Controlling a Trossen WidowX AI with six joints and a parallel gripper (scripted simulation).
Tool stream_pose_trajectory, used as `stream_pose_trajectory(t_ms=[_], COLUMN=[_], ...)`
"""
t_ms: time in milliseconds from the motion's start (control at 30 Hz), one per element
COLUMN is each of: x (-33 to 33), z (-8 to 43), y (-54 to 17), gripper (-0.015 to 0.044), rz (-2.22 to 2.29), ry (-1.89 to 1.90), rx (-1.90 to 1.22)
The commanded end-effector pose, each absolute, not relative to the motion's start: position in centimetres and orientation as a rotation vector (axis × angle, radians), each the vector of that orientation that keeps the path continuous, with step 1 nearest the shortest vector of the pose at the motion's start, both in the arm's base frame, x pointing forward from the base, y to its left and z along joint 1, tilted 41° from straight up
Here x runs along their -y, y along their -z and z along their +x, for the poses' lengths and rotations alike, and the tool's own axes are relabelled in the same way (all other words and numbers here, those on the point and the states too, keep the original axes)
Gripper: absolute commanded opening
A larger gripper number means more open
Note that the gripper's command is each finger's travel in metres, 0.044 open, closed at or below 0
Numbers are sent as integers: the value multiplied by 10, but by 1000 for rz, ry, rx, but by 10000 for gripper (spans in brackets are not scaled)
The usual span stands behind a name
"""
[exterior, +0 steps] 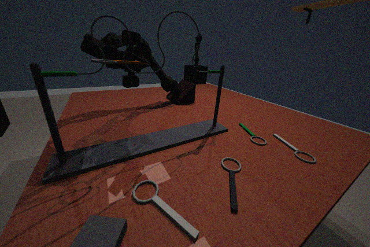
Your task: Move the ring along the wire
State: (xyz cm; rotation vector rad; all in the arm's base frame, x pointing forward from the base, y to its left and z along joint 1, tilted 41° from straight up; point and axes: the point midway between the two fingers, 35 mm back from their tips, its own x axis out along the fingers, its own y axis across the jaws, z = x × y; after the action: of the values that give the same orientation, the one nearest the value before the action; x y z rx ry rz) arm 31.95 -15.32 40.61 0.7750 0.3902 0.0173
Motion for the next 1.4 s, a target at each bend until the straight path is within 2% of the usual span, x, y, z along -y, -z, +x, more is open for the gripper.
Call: stream_pose_trajectory(t_ms=[0, 1367], x=[145, 110], z=[320, 324], y=[-415, -476], gripper=[-150, -150], rz=[812, 1229], ry=[-41, -160], rx=[-377, -314])
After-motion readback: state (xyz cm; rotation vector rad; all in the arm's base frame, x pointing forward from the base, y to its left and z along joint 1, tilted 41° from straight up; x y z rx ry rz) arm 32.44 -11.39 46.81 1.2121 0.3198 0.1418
